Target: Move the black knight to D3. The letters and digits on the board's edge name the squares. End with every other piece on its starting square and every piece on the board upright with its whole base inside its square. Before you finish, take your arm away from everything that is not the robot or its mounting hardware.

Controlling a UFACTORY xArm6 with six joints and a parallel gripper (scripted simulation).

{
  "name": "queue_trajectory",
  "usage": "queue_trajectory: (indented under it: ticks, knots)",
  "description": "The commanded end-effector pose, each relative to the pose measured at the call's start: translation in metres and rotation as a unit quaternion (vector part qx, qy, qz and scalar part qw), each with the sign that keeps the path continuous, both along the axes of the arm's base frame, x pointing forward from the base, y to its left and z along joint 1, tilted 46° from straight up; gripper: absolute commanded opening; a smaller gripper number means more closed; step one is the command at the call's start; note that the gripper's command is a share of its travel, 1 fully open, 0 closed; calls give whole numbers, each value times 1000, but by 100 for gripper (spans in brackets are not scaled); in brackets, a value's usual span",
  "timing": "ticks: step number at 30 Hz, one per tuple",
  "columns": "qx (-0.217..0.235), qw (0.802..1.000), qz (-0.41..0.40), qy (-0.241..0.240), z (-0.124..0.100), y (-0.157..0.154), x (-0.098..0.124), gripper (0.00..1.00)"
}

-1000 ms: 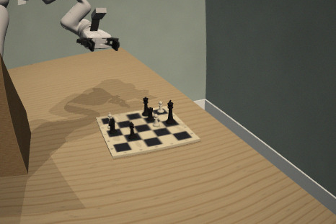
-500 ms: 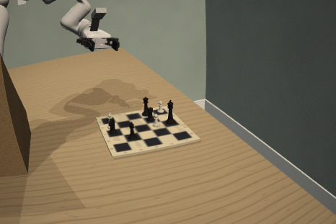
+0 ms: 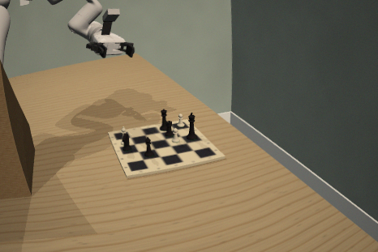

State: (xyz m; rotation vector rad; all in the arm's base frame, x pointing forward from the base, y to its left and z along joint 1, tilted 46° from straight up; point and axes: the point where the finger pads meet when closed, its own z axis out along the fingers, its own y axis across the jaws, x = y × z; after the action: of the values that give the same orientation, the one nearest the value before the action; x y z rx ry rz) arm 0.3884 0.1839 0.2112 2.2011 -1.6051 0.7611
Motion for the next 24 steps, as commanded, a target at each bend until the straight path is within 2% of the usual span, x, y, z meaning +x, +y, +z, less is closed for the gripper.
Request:
queue_trajectory:
  ticks: [1,6,17,24]
  knots:
    - [1,1000,-1,-1,3,-2,1,100]
    - [1,1000,-1,-1,10,-9,1,100]
    - [1,1000,-1,-1,57,-57,2,100]
    - [1,1000,-1,-1,64,-64,2,100]
